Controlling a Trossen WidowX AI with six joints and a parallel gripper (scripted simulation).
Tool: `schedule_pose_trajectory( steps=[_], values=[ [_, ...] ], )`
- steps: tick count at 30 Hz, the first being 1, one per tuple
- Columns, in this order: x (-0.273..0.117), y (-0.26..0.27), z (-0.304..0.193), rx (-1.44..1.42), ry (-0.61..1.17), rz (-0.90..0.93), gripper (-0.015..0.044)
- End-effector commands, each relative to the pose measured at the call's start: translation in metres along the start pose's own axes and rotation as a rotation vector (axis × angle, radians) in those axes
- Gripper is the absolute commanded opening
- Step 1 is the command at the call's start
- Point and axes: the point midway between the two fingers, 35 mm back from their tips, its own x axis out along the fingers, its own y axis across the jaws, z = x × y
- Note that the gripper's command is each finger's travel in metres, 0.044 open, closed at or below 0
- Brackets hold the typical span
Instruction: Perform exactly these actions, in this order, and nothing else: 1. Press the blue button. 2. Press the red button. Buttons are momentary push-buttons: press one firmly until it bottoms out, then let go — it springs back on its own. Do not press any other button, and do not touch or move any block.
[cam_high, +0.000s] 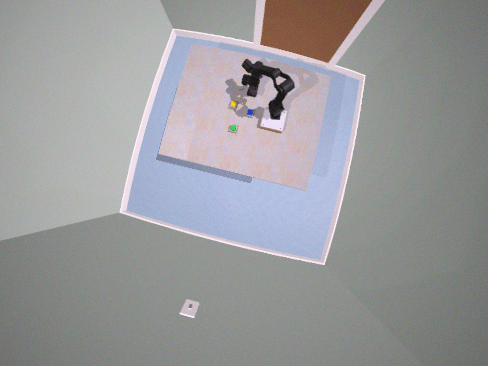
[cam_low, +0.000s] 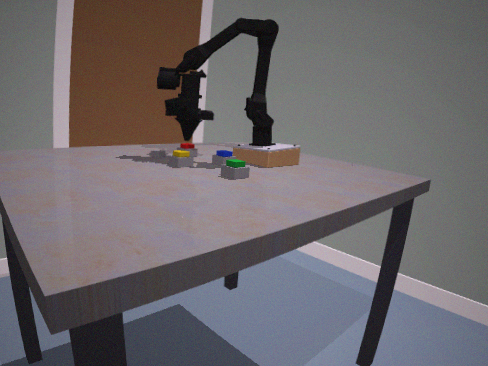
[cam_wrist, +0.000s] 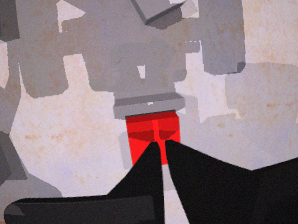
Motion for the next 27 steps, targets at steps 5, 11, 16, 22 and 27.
schedule_pose_trajectory(
  steps=[5, 11, 16, 22, 27],
  values=[
    [0.0148, 0.0022, -0.0018, -0.004, 0.007, 0.011, 0.0020],
    [0.0172, 0.0024, -0.0020, -0.004, 0.007, 0.011, 0.0020],
    [0.0172, 0.0024, -0.0020, -0.004, 0.007, 0.011, 0.0020],
    [0.0172, 0.0024, -0.0020, -0.004, 0.007, 0.011, 0.0020],
    [0.0172, 0.0024, -0.0020, -0.004, 0.007, 0.011, 0.0020]
  ],
)
